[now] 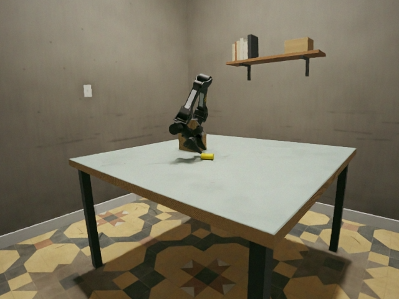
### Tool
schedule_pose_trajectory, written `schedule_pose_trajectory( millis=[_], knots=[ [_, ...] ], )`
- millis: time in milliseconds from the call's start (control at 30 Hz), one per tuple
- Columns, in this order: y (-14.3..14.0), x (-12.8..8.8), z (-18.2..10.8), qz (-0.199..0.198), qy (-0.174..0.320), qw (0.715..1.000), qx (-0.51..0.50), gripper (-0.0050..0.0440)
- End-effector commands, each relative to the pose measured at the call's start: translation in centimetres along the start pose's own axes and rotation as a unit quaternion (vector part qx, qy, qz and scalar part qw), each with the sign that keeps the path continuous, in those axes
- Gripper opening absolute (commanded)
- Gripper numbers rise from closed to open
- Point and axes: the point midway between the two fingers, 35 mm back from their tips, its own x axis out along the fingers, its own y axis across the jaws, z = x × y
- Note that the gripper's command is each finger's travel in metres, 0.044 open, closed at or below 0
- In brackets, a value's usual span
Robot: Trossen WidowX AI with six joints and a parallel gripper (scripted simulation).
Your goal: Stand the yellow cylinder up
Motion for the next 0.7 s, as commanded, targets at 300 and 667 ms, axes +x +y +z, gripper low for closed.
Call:
schedule_pose_trajectory(
  millis=[300, 667],
  knots=[
    [0.1, 2.7, -0.3, 0.002, 0.000, 1.000, 0.003, 0.0440],
    [0.2, 4.8, -0.3, 0.003, 0.000, 1.000, 0.003, 0.0440]
  ],
)
